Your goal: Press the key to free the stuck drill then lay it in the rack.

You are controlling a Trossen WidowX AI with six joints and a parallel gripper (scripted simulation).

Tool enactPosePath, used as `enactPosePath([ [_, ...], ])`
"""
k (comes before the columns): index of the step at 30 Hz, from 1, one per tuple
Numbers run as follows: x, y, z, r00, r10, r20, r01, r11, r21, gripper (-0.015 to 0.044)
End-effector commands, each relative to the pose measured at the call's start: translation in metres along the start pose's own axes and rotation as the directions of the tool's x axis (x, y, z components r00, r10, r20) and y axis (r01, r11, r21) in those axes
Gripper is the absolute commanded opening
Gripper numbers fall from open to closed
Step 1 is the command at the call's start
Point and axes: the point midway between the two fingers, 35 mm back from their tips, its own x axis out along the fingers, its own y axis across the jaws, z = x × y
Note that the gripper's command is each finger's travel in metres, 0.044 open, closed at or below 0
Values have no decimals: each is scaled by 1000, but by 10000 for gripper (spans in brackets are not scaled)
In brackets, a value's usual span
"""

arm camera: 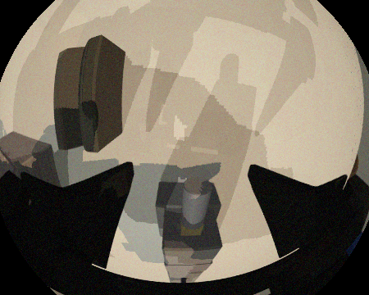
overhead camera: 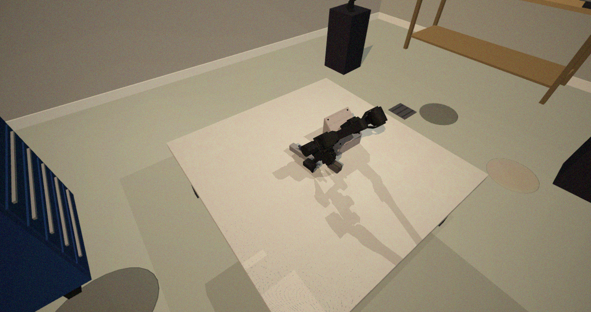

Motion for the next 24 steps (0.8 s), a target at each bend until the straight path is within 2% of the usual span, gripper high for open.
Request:
enactPosePath([
  [1,0,0,0,1000,-1,0,1,1000,0,387],
  [15,0,0,0,1000,-1,0,1,1000,0,20],
  [18,0,0,0,1000,-1,0,1,1000,0,0],
  [24,0,1,3,1000,4,3,-4,1000,4,0],
])
